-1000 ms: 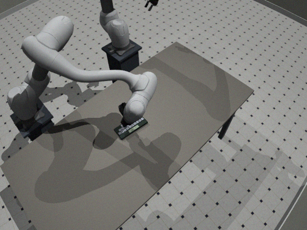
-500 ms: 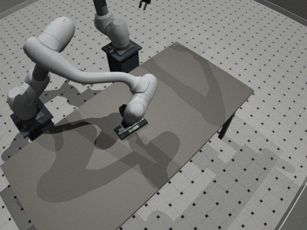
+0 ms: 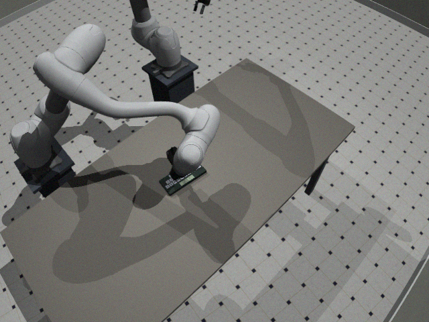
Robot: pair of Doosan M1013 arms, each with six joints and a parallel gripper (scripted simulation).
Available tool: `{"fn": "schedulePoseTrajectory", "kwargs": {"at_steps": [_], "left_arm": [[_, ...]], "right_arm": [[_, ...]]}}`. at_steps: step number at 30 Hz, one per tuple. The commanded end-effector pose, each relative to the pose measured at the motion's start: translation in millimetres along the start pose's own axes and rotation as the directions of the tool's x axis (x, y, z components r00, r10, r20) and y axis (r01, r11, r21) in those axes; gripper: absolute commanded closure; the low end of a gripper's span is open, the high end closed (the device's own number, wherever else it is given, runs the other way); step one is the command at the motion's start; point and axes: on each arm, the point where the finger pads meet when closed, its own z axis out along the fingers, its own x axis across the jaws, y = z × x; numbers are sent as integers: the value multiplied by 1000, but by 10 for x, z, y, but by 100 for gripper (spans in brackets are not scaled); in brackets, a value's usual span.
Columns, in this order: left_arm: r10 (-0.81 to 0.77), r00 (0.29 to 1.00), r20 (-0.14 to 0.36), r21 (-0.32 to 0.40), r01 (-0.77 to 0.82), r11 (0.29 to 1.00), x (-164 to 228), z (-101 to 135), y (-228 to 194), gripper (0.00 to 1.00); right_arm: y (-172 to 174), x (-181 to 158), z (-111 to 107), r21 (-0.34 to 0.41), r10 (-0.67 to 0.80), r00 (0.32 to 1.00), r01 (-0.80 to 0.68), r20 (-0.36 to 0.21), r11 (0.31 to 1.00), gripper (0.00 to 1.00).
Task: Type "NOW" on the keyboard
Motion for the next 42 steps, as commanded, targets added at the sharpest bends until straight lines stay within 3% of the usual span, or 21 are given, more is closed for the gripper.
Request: {"fn": "schedulePoseTrajectory", "kwargs": {"at_steps": [1, 42], "left_arm": [[0, 1000, 0, -1, 0, 1000, 1, -6, 1, 0], [0, 1000, 0, -1, 0, 1000, 1, -6, 1, 0]], "right_arm": [[-2, 5, -11, -1, -1, 1000, 1, -1, 1000, 100], [17, 5, 29, -1, -1, 1000, 1, -1, 1000, 100]]}}
